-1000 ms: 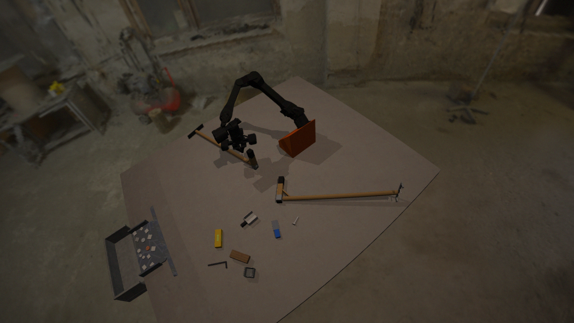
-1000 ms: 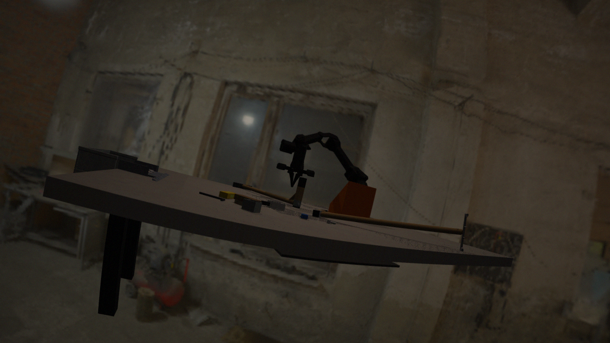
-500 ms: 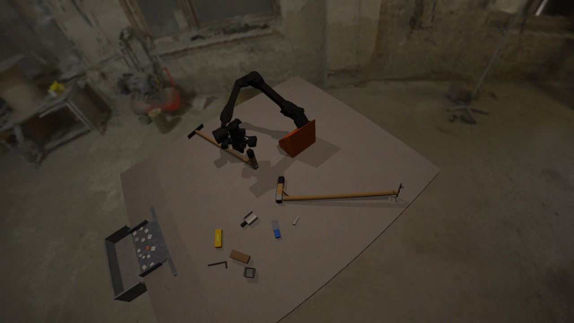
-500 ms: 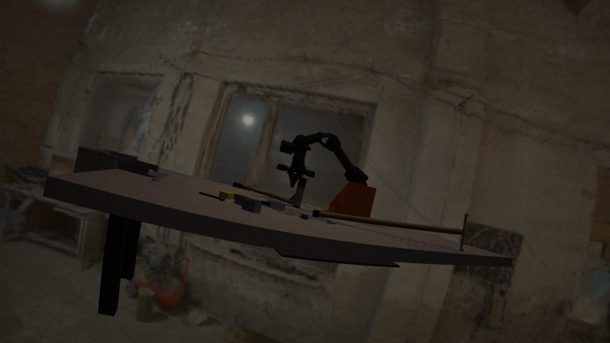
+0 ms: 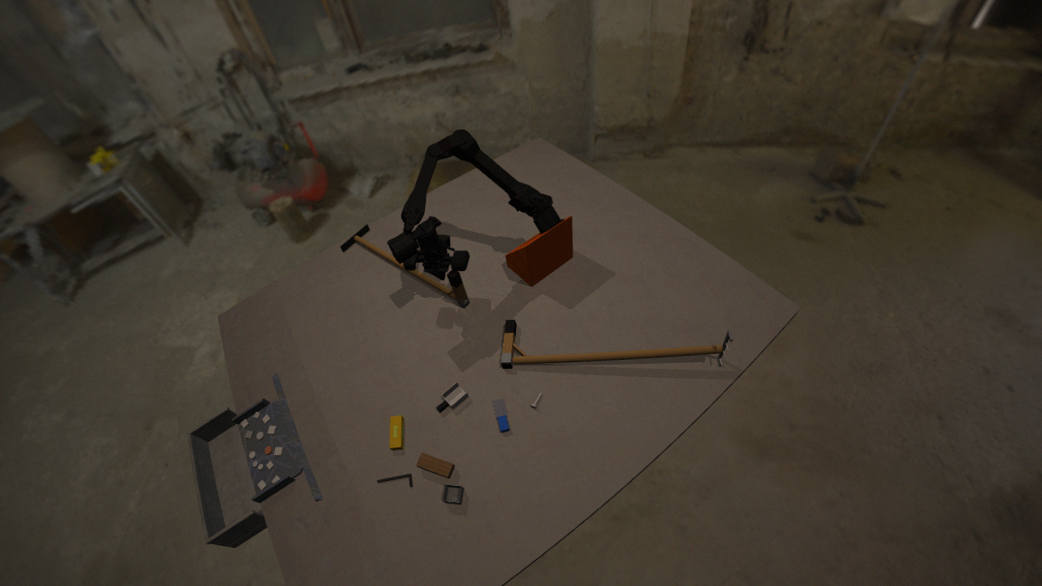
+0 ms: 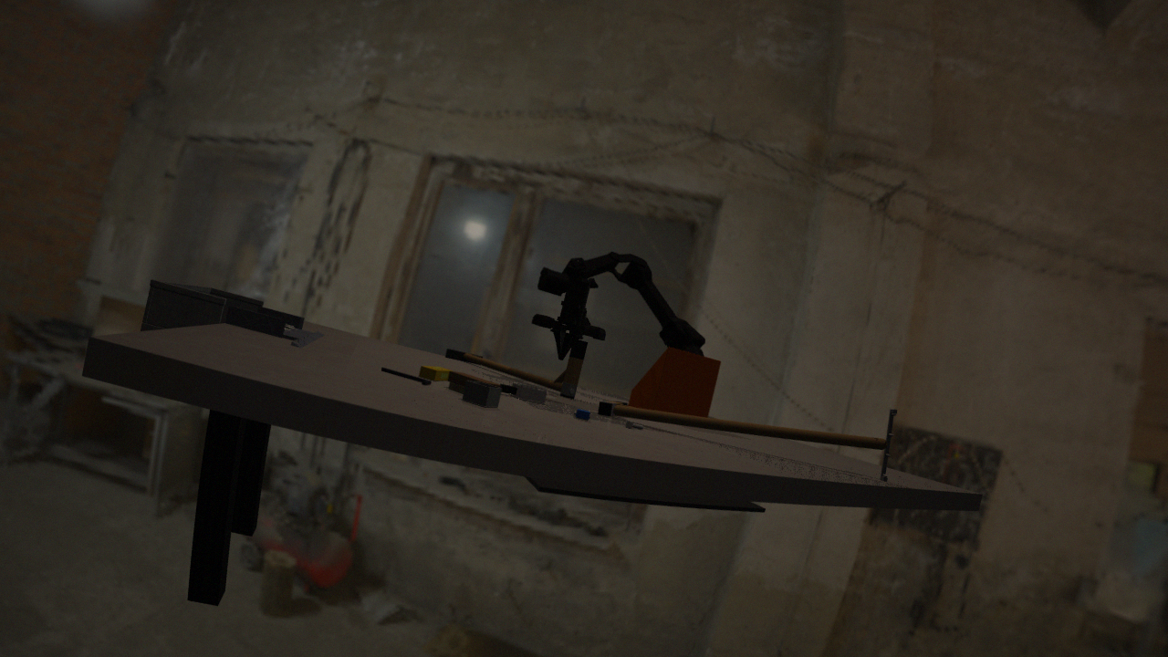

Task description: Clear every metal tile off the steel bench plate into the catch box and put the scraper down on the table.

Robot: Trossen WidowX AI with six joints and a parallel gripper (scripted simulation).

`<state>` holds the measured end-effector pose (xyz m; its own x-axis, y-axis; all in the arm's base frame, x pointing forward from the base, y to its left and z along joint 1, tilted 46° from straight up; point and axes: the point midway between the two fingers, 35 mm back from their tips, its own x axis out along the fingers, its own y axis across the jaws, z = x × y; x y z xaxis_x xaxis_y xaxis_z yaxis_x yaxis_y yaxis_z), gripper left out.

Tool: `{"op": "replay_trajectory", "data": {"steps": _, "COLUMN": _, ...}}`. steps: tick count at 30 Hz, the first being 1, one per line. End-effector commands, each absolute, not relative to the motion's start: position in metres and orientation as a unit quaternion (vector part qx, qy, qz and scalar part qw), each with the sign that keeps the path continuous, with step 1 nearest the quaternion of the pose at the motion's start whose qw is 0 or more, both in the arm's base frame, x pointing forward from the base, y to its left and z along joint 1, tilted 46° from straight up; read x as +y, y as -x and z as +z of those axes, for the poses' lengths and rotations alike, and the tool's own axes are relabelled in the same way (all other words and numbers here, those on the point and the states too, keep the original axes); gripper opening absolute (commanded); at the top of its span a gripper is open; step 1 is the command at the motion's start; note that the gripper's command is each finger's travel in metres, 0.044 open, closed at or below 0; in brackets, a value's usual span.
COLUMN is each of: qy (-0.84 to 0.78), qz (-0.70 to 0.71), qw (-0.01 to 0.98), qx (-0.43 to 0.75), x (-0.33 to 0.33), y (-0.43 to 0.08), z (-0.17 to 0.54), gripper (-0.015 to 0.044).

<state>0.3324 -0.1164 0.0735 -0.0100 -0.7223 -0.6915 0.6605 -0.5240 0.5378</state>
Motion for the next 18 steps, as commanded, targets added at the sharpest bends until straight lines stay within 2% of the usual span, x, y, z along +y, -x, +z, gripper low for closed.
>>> {"op": "replay_trajectory", "data": {"steps": 1, "qy": -0.514, "qz": -0.712, "qw": 0.477, "qx": -0.041, "x": -0.114, "y": -0.331, "z": 0.068, "gripper": 0.0}}
{"op": "replay_trajectory", "data": {"steps": 18, "qy": -0.54, "qz": -0.708, "qw": 0.448, "qx": -0.08, "x": -0.104, "y": -0.328, "z": 0.054, "gripper": 0.0}}
